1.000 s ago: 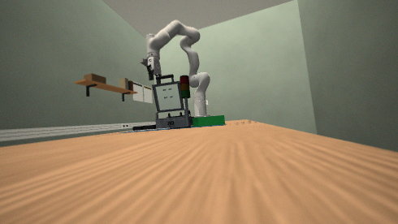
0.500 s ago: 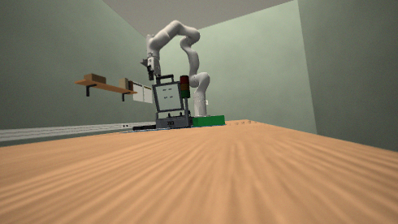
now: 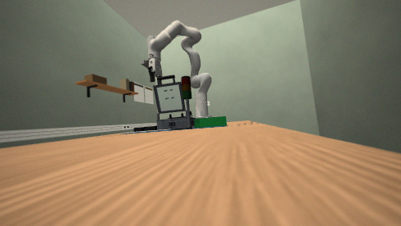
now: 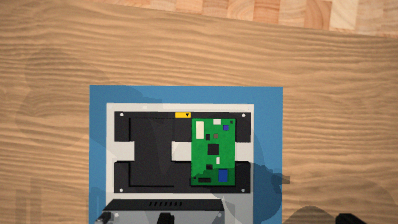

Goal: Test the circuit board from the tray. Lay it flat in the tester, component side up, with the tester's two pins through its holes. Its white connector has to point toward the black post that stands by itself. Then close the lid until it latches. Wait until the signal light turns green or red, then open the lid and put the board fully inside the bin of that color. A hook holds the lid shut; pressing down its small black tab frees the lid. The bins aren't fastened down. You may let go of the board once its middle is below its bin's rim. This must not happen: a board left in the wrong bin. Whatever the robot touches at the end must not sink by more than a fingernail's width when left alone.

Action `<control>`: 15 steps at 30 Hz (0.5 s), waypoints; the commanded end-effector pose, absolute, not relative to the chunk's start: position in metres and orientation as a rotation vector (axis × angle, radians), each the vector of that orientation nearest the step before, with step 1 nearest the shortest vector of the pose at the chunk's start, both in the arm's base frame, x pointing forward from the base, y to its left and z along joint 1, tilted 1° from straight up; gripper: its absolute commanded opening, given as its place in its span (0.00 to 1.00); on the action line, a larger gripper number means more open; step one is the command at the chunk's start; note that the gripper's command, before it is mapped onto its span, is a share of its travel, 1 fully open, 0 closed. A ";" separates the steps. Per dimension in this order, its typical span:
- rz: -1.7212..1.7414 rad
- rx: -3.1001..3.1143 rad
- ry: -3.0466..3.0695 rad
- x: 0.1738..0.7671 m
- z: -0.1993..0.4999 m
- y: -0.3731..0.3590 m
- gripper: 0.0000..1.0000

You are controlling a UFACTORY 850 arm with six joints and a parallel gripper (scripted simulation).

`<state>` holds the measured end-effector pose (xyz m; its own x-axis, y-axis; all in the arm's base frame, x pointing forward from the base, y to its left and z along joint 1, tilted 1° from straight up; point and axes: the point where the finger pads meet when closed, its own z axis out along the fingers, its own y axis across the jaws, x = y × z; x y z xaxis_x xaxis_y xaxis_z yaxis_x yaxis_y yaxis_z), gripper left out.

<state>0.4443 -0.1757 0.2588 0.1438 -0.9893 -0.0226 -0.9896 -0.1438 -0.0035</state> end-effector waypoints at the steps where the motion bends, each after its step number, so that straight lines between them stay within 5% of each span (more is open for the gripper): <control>1: 0.020 -2.362 2.043 0.445 0.255 -0.176 1.00; 15: 0.020 -2.362 2.043 0.445 0.173 -0.174 1.00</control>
